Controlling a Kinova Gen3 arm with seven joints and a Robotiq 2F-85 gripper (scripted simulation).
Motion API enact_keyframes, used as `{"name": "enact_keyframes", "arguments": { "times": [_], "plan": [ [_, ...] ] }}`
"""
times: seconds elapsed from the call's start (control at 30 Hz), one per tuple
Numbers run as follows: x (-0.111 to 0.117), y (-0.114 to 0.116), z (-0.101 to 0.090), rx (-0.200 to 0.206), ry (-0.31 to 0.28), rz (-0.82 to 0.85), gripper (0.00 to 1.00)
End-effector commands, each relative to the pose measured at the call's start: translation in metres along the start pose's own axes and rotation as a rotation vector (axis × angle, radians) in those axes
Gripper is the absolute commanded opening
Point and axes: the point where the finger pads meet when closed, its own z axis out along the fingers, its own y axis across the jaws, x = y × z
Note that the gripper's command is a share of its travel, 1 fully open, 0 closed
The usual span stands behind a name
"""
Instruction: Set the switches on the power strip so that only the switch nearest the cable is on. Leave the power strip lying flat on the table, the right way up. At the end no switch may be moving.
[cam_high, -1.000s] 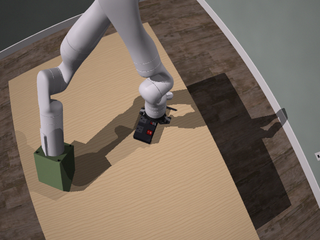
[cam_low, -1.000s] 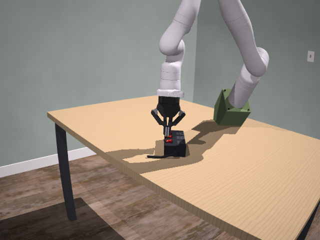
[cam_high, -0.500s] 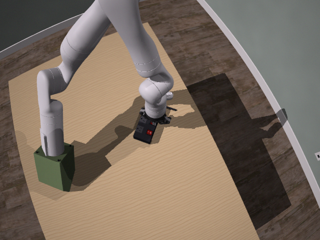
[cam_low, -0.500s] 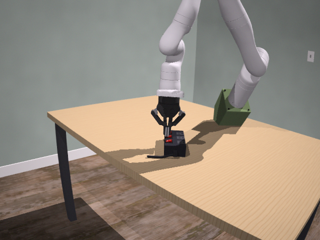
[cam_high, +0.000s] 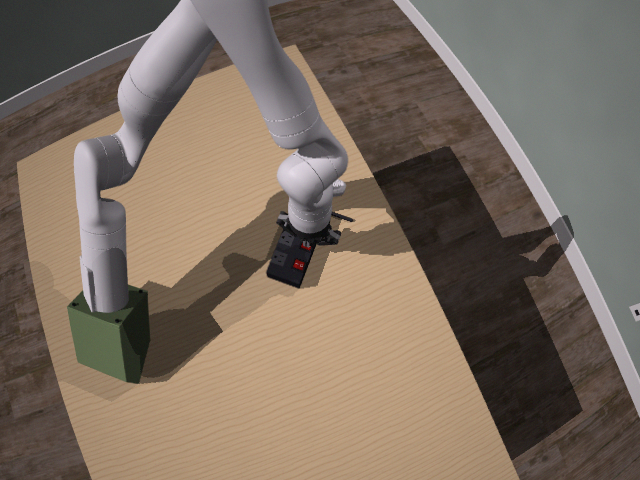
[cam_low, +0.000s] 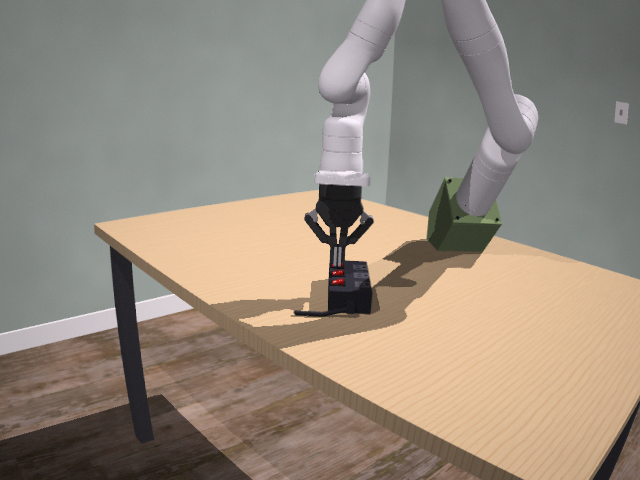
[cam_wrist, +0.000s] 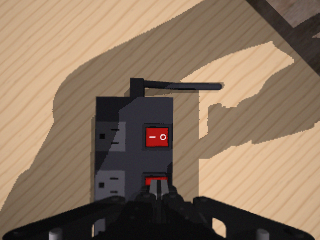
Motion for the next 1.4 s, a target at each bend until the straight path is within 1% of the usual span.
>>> {"name": "enact_keyframes", "arguments": {
  "times": [0.0, 0.13, 0.23, 1.0, 1.07, 1.2, 1.37],
  "plan": [
    [-0.001, 0.004, -0.011, -0.014, -0.004, -0.001, 0.0],
    [-0.001, 0.004, -0.02, -0.014, -0.004, -0.001, 0.0],
    [-0.001, 0.004, -0.024, -0.014, -0.004, -0.001, 0.0],
    [0.0, 0.004, -0.025, -0.014, -0.004, -0.001, 0.0],
    [0.009, 0.002, -0.027, -0.015, -0.004, 0.0, 0.0],
    [0.042, -0.009, -0.037, -0.014, -0.004, -0.001, 0.0],
    [0.045, -0.01, -0.038, -0.014, -0.004, -0.001, 0.0]
  ]
}}
